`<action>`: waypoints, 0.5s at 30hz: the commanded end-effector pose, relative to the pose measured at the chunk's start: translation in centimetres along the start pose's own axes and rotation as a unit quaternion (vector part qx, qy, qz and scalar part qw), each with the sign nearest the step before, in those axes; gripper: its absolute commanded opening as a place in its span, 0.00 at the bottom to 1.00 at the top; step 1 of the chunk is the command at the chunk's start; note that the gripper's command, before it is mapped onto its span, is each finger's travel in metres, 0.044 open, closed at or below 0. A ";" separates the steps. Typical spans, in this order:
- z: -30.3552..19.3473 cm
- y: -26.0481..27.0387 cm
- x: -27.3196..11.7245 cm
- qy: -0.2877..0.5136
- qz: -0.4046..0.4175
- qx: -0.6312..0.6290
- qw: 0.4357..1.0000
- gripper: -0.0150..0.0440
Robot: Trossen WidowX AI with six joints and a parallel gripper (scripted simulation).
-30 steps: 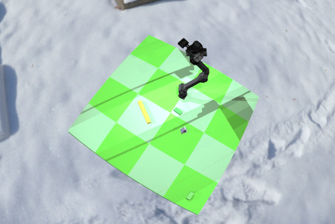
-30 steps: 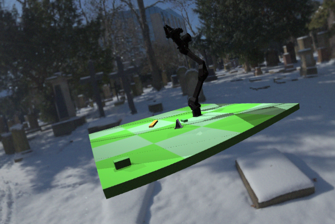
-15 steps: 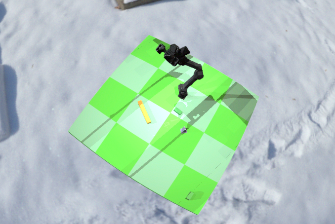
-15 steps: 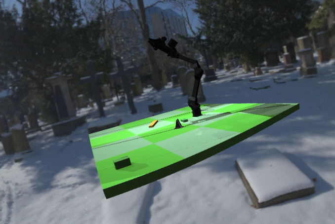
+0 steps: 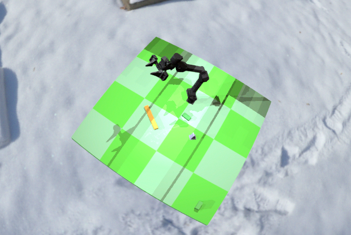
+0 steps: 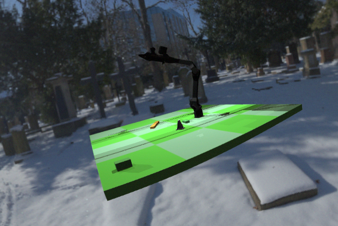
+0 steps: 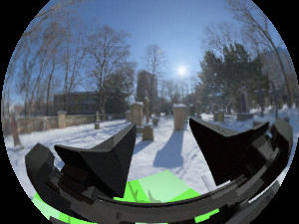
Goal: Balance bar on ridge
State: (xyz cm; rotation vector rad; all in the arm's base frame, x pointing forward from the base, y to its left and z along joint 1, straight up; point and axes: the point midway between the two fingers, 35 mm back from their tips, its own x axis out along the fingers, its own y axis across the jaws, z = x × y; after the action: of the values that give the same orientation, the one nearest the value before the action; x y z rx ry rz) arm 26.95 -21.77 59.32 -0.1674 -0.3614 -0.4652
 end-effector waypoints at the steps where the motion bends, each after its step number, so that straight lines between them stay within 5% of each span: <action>1: -5.1 -0.2 1.6 0.071 0.000 -0.031 0.997 0.79; 15: -19.9 0.5 2.4 0.294 0.054 -0.158 0.941 0.79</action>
State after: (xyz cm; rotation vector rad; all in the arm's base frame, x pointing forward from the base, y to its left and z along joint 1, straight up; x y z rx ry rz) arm 34.26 -26.46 45.02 -0.3089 0.1896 -0.4610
